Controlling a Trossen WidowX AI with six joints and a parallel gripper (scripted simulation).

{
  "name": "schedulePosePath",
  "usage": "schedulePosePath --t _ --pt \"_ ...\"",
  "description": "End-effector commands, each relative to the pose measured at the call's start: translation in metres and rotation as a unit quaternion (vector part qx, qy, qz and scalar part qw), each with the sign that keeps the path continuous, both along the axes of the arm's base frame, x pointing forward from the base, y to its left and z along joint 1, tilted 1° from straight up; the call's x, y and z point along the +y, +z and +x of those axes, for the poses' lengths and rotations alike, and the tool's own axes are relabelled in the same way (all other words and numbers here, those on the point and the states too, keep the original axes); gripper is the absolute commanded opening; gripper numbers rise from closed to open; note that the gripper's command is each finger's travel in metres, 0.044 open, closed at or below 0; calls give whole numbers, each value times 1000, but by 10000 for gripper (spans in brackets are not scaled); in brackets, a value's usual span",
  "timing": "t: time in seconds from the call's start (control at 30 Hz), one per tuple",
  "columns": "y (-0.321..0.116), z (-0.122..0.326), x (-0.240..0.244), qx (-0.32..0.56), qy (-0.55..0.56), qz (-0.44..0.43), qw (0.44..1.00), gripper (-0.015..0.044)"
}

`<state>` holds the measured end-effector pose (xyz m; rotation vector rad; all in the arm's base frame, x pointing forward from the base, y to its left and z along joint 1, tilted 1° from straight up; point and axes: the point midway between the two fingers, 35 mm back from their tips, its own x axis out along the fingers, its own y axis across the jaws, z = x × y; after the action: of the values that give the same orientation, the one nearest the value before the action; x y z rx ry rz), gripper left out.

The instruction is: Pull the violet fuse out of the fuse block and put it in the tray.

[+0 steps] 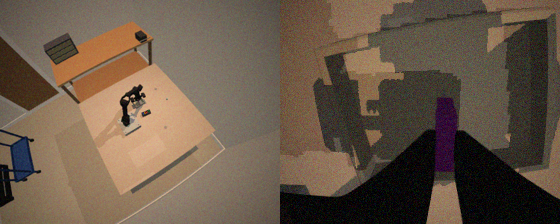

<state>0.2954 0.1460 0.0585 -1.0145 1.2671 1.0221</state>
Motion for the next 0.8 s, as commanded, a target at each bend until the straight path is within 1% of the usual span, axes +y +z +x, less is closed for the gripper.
schedulePosePath --t 0.0,0.27,0.3,0.4,0.43,0.77 --pt "1 0 0 0 0 0 1000 105" --pt "1 0 0 0 0 0 1000 315" --pt "4 0 0 -1 0 0 1000 330" --pt "34 -1 -1 -1 -2 -1 1000 330" --pt "37 -1 -2 -1 -2 -1 1000 330" --pt "37 -1 -2 -1 -2 -1 1000 330"
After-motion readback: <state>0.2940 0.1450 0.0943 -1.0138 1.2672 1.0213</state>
